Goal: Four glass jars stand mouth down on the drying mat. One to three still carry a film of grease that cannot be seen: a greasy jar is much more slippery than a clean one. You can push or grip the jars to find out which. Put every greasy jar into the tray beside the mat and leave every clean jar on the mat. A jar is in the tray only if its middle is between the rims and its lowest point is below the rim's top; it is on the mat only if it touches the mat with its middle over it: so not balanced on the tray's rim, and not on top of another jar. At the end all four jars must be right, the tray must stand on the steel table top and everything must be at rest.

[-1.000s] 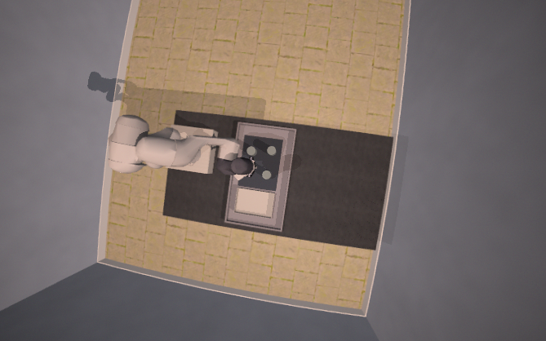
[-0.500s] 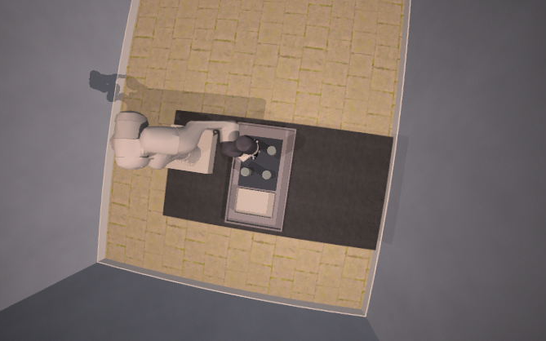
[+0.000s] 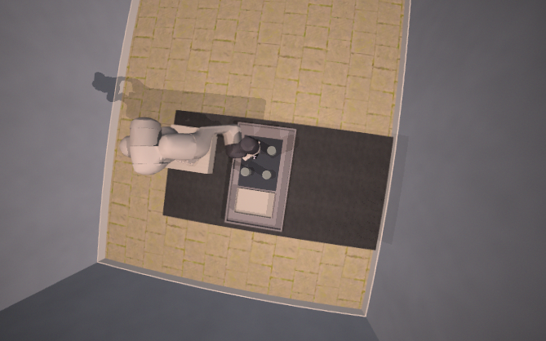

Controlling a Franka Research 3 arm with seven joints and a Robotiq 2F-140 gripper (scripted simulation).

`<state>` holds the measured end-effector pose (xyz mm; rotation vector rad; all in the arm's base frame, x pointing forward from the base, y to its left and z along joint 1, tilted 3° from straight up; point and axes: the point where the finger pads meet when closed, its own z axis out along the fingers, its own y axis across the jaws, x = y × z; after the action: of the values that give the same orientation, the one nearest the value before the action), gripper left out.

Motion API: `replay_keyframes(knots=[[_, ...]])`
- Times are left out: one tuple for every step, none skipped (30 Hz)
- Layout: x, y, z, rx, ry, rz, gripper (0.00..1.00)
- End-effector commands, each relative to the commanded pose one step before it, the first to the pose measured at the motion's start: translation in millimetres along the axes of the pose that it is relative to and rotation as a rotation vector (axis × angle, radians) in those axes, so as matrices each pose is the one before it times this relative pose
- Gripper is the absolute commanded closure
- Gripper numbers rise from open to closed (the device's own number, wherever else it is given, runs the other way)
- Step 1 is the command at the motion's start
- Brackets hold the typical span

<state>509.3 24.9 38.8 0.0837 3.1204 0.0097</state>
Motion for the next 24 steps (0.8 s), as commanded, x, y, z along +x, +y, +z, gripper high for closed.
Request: replay_keyframes(knots=[[-9.56, 0.15, 7.31, 0.00919, -0.02908, 0.05276, 1.0], [0.0, 0.0, 4.77, 0.0, 0.0, 0.0, 1.0], [0.0, 0.0, 0.0, 0.0, 0.0, 0.0, 1.0], [0.0, 0.0, 0.0, 0.0, 0.0, 0.0, 1.0], [0.0, 0.0, 0.0, 0.0, 0.0, 0.0, 1.0], [0.0, 0.0, 0.0, 0.0, 0.0, 0.0, 1.0], [0.0, 0.0, 0.0, 0.0, 0.0, 0.0, 1.0], [0.0, 0.0, 0.0, 0.0, 0.0, 0.0, 1.0], [0.0, 0.0, 0.0, 0.0, 0.0, 0.0, 1.0], [0.0, 0.0, 0.0, 0.0, 0.0, 0.0, 1.0], [0.0, 0.0, 0.0, 0.0, 0.0, 0.0, 1.0], [0.0, 0.0, 0.0, 0.0, 0.0, 0.0, 1.0], [0.0, 0.0, 0.0, 0.0, 0.0, 0.0, 1.0], [0.0, 0.0, 0.0, 0.0, 0.0, 0.0, 1.0], [0.0, 0.0, 0.0, 0.0, 0.0, 0.0, 1.0], [0.0, 0.0, 0.0, 0.0, 0.0, 0.0, 1.0], [0.0, 0.0, 0.0, 0.0, 0.0, 0.0, 1.0], [0.0, 0.0, 0.0, 0.0, 0.0, 0.0, 1.0], [0.13, 0.0, 0.0, 0.0, 0.0, 0.0, 1.0], [0.13, 0.0, 0.0, 0.0, 0.0, 0.0, 1.0], [0.13, 0.0, 0.0, 0.0, 0.0, 0.0, 1.0], [0.13, 0.0, 0.0, 0.0, 0.0, 0.0, 1.0], [0.13, 0.0, 0.0, 0.0, 0.0, 0.0, 1.0], [0.13, 0.0, 0.0, 0.0, 0.0, 0.0, 1.0]])
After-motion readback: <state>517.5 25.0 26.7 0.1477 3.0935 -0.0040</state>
